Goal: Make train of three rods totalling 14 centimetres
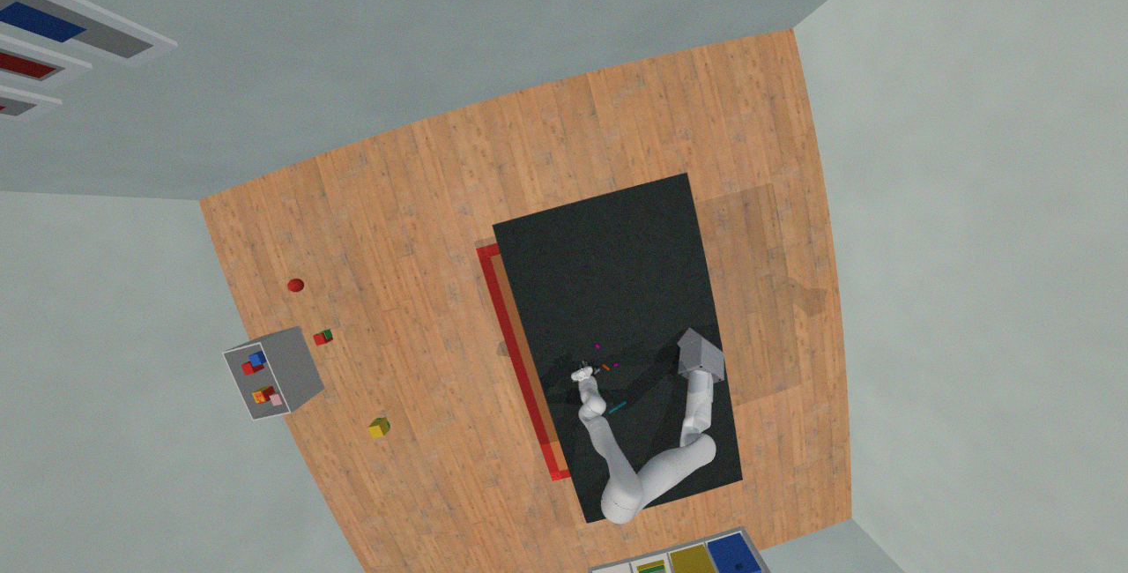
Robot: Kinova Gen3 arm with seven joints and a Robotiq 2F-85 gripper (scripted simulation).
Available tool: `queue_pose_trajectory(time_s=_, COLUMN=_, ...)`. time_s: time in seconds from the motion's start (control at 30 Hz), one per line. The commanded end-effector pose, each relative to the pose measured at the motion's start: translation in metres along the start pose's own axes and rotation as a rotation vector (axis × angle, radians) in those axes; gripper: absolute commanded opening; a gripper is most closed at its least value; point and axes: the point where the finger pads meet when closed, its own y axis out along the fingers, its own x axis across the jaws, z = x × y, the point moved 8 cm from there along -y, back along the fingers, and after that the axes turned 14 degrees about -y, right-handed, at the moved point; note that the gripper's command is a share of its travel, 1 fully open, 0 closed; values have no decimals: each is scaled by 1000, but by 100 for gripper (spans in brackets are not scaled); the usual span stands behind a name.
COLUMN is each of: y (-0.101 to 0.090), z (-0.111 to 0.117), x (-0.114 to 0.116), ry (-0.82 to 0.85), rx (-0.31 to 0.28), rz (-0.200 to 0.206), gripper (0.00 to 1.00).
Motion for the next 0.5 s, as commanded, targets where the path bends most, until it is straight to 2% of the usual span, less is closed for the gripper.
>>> queue_pose_trajectory(time_s=0.0, y=1, z=0, x=0, ry=0, rx=0, rz=0, gripper=24)
queue_pose_trajectory(time_s=0.47, y=12, z=0, x=0, ry=0, rx=0, rz=0, gripper=24)
